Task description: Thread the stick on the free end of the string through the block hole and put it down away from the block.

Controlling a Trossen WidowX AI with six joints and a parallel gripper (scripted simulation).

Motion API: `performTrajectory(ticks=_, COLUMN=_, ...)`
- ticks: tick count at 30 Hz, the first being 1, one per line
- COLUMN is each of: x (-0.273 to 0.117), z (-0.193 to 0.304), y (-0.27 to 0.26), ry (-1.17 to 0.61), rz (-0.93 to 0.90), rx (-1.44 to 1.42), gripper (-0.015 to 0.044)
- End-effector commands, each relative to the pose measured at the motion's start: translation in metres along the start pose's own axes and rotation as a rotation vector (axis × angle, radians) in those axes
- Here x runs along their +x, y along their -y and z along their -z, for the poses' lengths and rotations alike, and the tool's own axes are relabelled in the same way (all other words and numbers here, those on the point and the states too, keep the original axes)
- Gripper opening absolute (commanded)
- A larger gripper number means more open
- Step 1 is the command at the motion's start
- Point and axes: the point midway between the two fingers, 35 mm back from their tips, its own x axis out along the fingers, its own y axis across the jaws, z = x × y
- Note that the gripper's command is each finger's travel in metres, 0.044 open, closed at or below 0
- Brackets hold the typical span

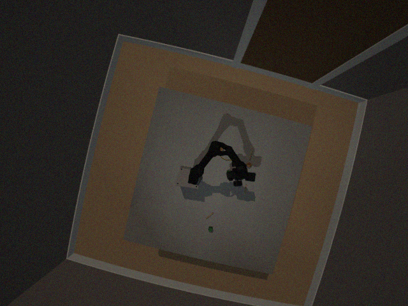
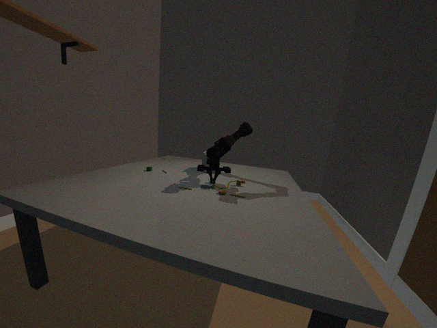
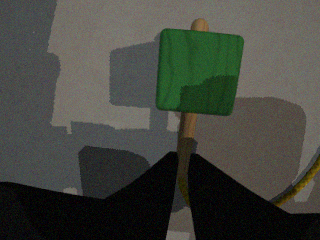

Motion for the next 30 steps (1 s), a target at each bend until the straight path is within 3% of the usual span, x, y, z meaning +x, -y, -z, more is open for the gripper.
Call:
performTrajectory(ticks=1, x=-0.001, z=-0.006, y=0.001, ry=-0.006, rz=0.003, rx=-0.007, gripper=0.0000)
performTrajectory(ticks=13, x=-0.001, z=-0.021, y=0.000, ry=-0.010, rz=0.003, rx=-0.006, gripper=0.0000)
performTrajectory(ticks=18, x=0.000, z=-0.019, y=0.000, ry=-0.003, rz=0.000, rx=0.002, gripper=0.0123)
performTrajectory(ticks=22, x=-0.003, z=-0.018, y=-0.001, ry=-0.003, rz=-0.001, rx=0.002, gripper=0.0123)
performTrajectory(ticks=27, x=-0.070, z=-0.016, y=-0.002, ry=-0.002, rz=-0.005, rx=0.002, gripper=0.0123)
performTrajectory(ticks=30, x=-0.080, z=-0.017, y=-0.001, ry=-0.002, rz=-0.003, rx=0.002, gripper=0.0123)
